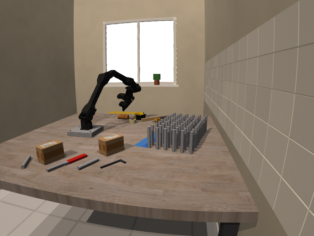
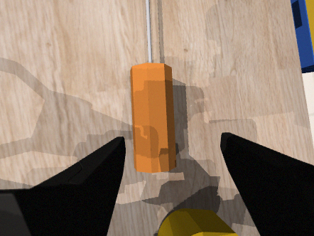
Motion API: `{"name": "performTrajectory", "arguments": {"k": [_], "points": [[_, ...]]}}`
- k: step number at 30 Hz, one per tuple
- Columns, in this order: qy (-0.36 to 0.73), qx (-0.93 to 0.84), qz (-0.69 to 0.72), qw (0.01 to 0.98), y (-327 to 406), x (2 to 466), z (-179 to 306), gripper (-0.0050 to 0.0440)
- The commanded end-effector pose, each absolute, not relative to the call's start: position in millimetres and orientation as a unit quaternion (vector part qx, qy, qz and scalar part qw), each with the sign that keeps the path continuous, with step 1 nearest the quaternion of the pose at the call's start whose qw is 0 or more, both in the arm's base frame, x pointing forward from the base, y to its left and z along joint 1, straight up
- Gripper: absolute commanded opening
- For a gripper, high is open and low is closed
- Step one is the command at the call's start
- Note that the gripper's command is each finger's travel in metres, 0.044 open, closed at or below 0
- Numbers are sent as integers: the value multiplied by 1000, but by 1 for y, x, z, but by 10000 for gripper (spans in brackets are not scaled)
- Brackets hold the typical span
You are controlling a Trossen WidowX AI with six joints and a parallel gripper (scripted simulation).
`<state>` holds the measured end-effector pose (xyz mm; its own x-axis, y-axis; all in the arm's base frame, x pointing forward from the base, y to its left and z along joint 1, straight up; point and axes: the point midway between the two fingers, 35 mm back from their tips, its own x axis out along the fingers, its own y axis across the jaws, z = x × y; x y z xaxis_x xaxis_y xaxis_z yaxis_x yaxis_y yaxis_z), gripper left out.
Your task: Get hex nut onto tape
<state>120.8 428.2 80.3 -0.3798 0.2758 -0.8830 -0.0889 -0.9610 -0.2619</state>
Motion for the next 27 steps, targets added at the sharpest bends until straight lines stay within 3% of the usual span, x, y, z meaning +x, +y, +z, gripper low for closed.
{"name": "performTrajectory", "arguments": {"k": [1,8,14,19,27], "points": [[-110,-554,816,125,441,115,137,280],[-111,-545,823,113,439,104,188,280],[-111,-546,823,113,437,104,195,280],[-111,-546,823,113,437,104,195,400],[-112,-547,822,116,435,104,199,400]]}}
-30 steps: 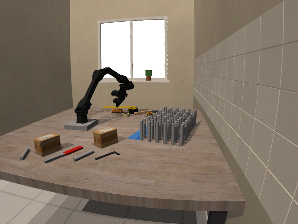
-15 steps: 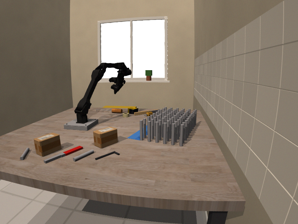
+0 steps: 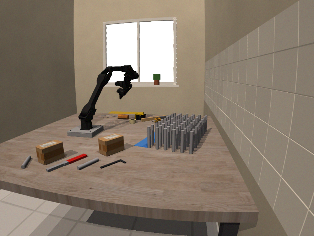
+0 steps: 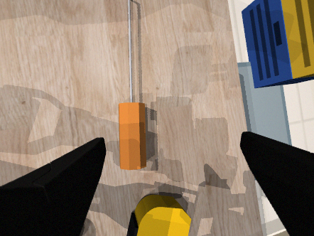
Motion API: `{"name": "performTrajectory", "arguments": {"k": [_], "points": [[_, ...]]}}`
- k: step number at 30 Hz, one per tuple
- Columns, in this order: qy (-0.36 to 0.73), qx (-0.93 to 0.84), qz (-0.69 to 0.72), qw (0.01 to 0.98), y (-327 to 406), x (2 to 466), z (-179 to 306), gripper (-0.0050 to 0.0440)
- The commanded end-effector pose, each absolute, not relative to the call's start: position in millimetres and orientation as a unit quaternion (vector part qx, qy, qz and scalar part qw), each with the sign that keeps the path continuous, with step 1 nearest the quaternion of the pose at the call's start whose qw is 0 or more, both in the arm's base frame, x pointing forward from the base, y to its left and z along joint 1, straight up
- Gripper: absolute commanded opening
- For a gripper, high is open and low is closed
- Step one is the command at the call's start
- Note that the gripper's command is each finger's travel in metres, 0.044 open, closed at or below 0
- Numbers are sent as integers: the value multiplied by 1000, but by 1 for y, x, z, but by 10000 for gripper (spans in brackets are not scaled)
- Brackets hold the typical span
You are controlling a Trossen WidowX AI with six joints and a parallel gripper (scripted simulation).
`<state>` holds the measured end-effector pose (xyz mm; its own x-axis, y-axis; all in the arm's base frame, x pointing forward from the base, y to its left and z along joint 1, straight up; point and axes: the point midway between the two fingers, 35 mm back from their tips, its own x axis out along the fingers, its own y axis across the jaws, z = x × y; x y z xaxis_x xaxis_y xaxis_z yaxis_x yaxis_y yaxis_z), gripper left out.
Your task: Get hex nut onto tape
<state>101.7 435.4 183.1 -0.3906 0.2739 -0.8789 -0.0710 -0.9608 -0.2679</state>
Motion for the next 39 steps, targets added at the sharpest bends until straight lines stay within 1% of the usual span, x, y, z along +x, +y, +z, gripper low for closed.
{"name": "performTrajectory", "arguments": {"k": [1,9,12,14,16,19,21,22,24,30,36,38,39], "points": [[-112,-547,822,116,435,104,199,400],[-112,-547,822,116,435,104,199,400],[-85,-554,816,144,429,118,198,400],[-44,-561,805,189,423,141,194,400],[18,-566,783,259,411,176,187,400],[78,-564,754,328,388,222,177,400],[78,-564,754,328,388,222,177,400],[133,-555,722,392,379,237,174,400],[176,-546,689,442,356,267,167,400],[287,-492,584,578,299,323,152,400],[367,-409,454,701,235,366,140,400],[367,-409,454,701,235,366,140,400],[388,-371,410,737,224,372,138,400]]}}
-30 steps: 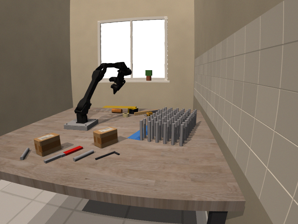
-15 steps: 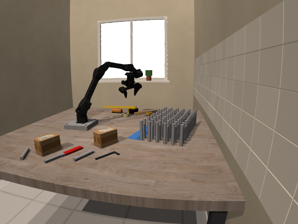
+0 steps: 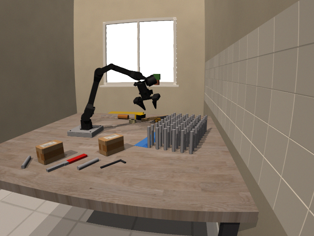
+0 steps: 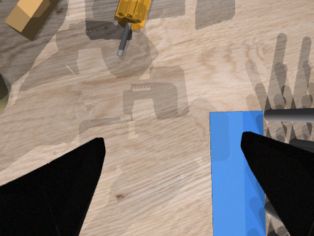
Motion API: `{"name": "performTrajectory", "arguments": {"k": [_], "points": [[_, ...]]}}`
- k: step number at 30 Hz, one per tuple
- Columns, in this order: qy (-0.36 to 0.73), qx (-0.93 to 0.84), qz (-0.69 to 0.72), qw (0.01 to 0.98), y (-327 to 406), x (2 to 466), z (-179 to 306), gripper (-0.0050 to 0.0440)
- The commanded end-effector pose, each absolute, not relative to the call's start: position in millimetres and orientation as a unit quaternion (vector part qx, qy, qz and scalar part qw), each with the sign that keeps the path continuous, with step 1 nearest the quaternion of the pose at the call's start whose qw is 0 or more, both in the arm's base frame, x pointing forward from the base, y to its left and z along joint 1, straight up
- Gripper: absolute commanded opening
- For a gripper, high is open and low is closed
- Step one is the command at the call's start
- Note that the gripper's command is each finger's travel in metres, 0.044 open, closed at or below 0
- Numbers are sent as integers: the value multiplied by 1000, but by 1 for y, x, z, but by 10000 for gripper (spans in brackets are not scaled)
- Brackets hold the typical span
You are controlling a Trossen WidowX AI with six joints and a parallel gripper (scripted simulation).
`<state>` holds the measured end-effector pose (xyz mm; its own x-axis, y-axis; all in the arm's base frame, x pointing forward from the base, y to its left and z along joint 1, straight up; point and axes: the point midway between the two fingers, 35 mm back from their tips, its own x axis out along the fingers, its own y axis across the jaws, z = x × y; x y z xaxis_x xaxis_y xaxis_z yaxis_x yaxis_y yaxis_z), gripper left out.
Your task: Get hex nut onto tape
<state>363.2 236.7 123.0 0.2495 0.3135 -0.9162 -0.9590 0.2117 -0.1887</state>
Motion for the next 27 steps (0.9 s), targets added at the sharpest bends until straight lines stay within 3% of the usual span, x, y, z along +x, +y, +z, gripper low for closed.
{"name": "performTrajectory", "arguments": {"k": [1,14,23,27], "points": [[400,-349,376,759,204,381,134,400],[436,-75,38,896,47,402,110,400],[429,-40,-3,902,32,400,107,400],[440,-42,-1,897,34,403,72,400]]}}
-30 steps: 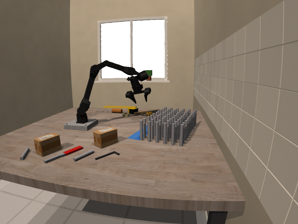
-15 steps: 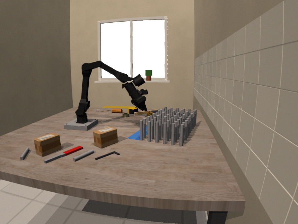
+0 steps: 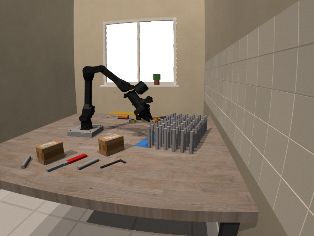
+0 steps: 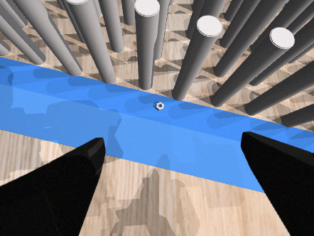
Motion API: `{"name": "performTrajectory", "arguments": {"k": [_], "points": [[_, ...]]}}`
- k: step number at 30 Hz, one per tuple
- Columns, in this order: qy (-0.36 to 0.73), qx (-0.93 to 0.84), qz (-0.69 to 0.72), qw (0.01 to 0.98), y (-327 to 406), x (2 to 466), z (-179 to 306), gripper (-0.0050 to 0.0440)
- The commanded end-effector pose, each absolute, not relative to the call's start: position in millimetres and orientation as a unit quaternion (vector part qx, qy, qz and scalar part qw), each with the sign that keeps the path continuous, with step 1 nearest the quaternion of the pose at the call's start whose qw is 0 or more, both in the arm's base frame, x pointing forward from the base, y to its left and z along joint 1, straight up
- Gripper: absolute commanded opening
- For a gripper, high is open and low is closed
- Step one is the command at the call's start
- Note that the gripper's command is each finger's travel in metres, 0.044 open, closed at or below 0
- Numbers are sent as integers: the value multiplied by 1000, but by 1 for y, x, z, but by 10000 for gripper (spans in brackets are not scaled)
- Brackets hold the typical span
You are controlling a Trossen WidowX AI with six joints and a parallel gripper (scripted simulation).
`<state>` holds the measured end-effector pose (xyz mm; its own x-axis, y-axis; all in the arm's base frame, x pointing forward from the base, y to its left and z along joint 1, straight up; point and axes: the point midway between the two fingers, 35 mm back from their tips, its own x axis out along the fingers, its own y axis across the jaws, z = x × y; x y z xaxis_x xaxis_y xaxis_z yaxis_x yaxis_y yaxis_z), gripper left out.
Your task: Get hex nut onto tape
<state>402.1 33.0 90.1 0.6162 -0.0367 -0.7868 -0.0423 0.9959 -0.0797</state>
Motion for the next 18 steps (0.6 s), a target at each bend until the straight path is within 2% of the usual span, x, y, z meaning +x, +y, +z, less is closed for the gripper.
{"name": "performTrajectory", "arguments": {"k": [1,4,18], "points": [[440,-41,-1,897,34,404,57,400],[440,-42,-1,897,34,401,25,400],[430,-42,1,902,34,405,26,400]]}}
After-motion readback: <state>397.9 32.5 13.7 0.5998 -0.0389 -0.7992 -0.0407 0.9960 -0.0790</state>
